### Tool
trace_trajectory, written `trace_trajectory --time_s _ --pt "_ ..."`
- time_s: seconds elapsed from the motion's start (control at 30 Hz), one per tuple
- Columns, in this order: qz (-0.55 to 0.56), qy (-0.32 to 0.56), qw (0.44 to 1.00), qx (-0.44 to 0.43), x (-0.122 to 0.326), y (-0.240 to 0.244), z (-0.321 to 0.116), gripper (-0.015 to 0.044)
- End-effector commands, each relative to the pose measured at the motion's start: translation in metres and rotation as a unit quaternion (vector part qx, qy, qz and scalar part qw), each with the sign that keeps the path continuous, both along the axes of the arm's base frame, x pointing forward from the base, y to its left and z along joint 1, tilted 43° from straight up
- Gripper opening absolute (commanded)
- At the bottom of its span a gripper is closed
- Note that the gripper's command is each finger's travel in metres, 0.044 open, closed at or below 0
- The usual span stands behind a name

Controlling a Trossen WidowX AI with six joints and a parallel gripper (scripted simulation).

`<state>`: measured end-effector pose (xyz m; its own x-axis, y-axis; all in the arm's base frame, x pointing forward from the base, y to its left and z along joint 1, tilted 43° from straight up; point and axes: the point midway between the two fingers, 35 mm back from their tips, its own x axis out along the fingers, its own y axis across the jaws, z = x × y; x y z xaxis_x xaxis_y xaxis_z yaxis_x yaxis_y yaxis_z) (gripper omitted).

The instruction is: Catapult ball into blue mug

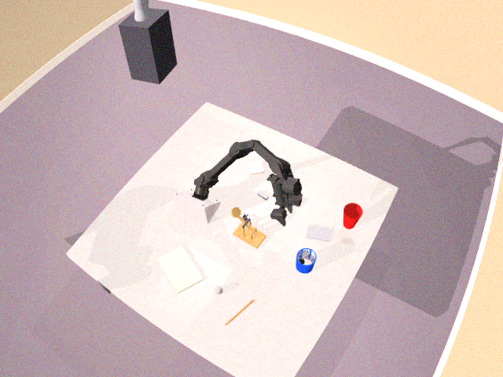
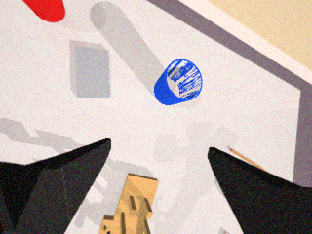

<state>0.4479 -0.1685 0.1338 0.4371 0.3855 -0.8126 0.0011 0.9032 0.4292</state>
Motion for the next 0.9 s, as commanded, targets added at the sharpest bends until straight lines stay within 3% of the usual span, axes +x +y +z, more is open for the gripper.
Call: trace_trajectory --time_s 0.0,0.4,0.87 --pt "-0.044 -0.004 0.998 0.034 0.010 -0.020 -0.005 0.0440" --pt "-0.187 -0.025 0.970 0.153 0.026 -0.095 -0.013 0.0440" --pt "-0.189 -0.025 0.969 0.154 0.026 -0.096 -0.013 0.0440"
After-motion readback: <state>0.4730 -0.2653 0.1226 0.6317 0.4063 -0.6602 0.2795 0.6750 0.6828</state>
